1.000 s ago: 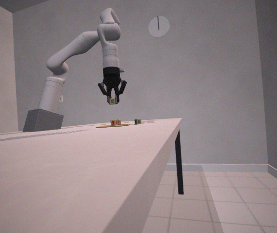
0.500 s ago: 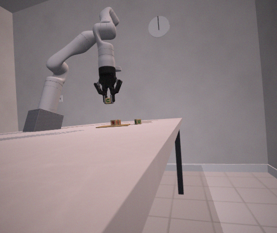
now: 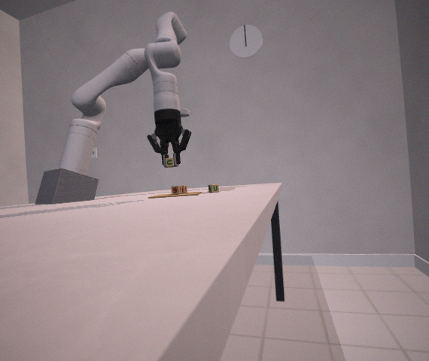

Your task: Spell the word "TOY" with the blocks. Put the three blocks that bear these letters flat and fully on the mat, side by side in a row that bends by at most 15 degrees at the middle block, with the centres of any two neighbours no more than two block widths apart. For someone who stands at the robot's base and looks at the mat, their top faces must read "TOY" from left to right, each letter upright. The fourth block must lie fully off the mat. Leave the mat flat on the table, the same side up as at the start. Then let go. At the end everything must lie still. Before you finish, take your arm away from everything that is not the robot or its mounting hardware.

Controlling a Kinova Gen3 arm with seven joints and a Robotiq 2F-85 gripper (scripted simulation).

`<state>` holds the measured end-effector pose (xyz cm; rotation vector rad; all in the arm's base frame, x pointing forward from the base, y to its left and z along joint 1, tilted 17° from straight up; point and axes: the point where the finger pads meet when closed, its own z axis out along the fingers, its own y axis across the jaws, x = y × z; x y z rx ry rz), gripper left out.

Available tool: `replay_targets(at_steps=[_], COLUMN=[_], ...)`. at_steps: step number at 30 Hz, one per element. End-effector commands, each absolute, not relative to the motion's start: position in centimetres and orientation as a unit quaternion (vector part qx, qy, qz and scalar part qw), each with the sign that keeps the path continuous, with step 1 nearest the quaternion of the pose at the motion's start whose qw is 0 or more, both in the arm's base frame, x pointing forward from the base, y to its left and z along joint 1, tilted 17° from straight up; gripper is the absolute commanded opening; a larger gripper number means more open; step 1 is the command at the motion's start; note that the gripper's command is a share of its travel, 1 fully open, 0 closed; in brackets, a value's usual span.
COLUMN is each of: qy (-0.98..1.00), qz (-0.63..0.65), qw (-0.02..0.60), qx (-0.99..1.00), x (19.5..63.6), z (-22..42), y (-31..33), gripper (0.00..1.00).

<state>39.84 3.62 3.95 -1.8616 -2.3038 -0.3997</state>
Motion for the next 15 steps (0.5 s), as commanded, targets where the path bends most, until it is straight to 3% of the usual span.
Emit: replay_targets(at_steps=[1,15], qy=[-0.768,-0.768], qz=[-0.128,-0.128], qw=[0.081,0.081], qx=[-0.623,-0.623], x=[39.5,39.7], z=[2.9,-2.6], y=[3.6,5.3], gripper=[0.21,0.21])
